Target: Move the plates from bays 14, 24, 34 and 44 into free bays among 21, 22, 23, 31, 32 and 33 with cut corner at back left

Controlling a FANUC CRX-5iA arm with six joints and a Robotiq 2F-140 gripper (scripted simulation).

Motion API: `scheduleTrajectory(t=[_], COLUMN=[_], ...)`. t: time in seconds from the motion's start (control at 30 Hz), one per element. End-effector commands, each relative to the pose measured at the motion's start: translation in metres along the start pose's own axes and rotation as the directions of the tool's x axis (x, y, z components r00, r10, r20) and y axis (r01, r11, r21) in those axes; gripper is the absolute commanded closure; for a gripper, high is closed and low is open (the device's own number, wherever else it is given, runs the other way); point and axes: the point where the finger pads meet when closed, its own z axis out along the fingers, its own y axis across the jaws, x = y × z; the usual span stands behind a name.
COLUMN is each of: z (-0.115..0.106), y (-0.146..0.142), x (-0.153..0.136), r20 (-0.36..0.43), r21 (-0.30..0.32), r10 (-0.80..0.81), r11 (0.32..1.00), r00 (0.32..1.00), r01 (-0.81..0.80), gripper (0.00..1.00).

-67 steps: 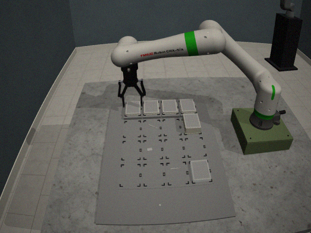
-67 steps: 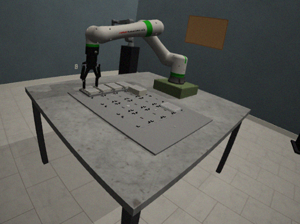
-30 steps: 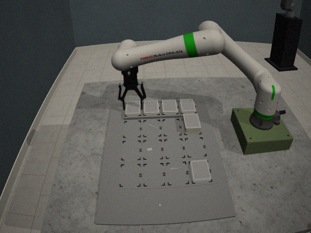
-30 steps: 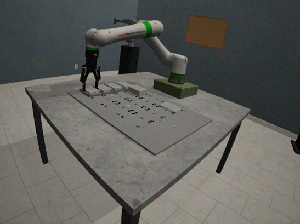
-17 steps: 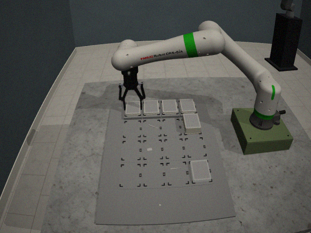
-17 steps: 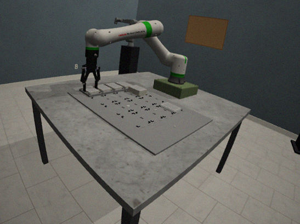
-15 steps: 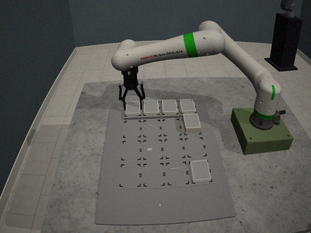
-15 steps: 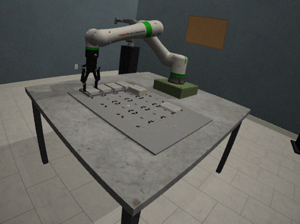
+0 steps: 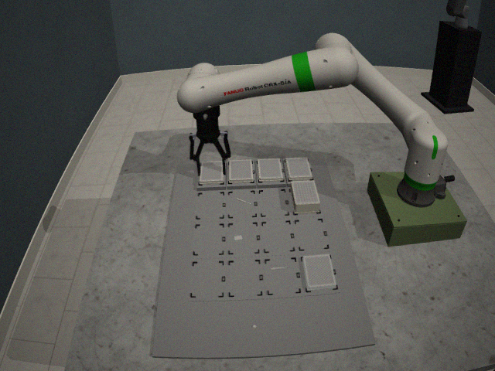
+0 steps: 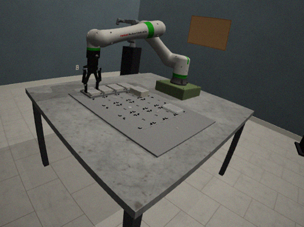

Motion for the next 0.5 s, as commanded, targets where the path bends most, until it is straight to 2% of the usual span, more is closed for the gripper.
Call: scheduleTrajectory(t=[0.0,0.47], z=[-0.0018,-0.0026], y=[-0.0008,-0.0008], x=[0.0004,0.0004], r20=[-0.001,-0.001], r21=[0.003,0.003], r10=[0.0,0.0], r11=[1.0,1.0], r00=[1.0,1.0], r01=[0.0,0.0], gripper=[0.39,0.39])
